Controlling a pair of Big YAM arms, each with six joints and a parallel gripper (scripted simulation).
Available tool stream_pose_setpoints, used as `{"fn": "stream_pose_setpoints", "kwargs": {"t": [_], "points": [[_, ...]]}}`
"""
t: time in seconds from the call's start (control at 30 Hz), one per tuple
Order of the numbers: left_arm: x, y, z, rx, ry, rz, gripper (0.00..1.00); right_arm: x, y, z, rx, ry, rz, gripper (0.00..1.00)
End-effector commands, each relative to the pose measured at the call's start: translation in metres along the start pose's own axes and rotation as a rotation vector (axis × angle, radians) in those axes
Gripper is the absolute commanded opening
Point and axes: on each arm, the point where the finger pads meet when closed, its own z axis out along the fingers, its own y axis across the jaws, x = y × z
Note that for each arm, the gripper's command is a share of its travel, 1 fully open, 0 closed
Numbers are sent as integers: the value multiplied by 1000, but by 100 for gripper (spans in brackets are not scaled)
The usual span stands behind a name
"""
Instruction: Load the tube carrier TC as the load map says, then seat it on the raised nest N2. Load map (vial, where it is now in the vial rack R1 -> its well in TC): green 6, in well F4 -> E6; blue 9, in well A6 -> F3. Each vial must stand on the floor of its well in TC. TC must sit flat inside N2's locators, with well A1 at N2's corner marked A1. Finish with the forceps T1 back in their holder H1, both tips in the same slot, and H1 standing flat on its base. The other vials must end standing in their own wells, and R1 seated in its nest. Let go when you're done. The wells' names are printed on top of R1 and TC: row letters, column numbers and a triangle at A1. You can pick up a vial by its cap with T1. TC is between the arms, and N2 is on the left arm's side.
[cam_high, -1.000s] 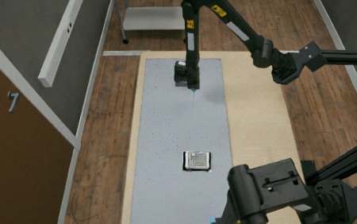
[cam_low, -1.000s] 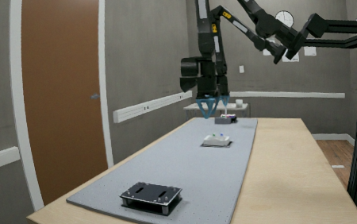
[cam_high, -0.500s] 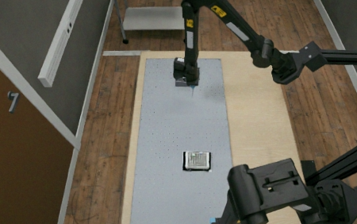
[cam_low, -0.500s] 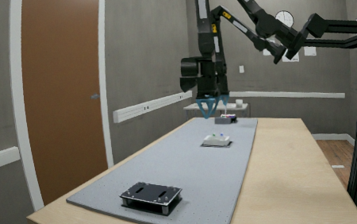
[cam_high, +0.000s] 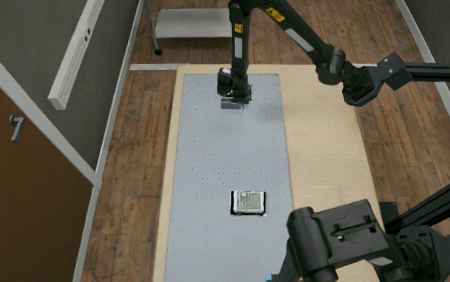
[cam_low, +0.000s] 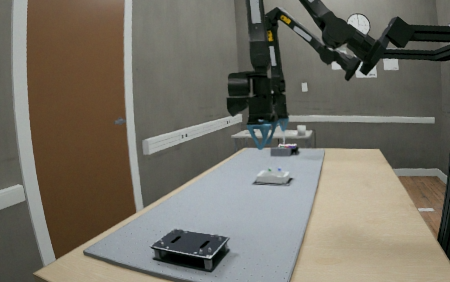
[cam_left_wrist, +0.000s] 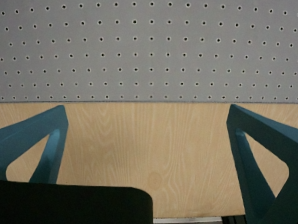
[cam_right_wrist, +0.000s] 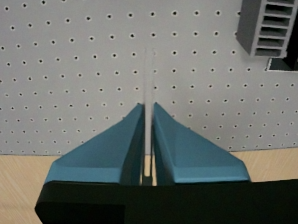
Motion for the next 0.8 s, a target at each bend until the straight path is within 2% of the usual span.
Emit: {"fn": "stream_pose_setpoints", "kwargs": {"t": [0.0, 0.2, 0.67, 0.77], "points": [[0, 0, 0, 1, -2, 4, 100, 9, -10, 10, 0, 31, -5, 7], [0, 0, 0, 1, -2, 4, 100, 5, -10, 11, -12, 31, -13, 7], [0, 0, 0, 1, -2, 4, 100, 3, -41, 8, -2, 34, -4, 7], [0, 0, 0, 1, -2, 4, 100, 0, -33, 10, -16, 33, -16, 7]]}}
